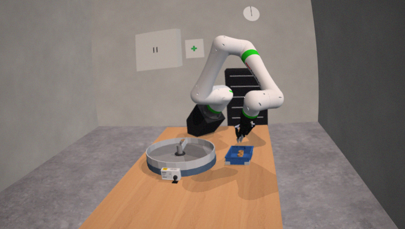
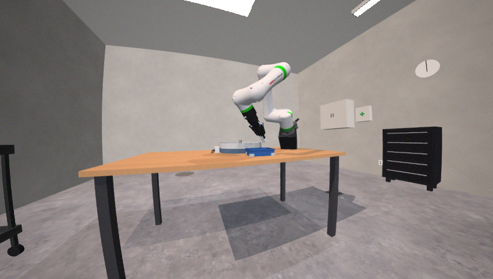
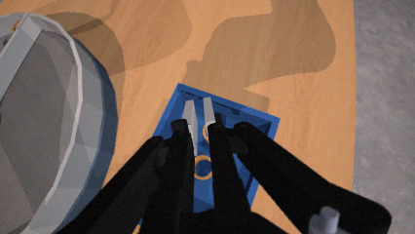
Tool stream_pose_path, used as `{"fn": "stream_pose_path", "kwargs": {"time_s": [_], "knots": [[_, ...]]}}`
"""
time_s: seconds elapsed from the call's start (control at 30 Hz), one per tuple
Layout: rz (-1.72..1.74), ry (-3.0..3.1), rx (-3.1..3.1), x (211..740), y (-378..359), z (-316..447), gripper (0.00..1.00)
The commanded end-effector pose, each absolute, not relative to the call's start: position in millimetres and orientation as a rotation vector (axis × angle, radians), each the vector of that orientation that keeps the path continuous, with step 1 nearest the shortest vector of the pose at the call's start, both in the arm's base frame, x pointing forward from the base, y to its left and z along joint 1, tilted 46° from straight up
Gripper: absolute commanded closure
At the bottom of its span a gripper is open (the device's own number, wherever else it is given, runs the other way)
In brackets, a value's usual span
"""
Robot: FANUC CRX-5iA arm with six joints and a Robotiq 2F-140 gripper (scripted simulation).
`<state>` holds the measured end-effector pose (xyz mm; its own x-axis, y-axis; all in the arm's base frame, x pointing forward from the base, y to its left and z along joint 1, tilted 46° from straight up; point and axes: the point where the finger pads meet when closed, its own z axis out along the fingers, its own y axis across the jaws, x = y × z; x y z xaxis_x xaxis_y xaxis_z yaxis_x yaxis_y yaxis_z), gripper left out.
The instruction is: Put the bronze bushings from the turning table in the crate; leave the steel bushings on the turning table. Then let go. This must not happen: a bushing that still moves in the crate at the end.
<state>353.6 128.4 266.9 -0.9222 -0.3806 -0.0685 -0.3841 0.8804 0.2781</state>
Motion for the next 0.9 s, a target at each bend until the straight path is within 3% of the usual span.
{"fn": "stream_pose_path", "kwargs": {"time_s": [0.0, 0.87], "knots": [[0.453, 3.035, -0.617, 347, 123, 276, 0.93], [0.453, 3.035, -0.617, 327, 106, 300, 0.93]]}}
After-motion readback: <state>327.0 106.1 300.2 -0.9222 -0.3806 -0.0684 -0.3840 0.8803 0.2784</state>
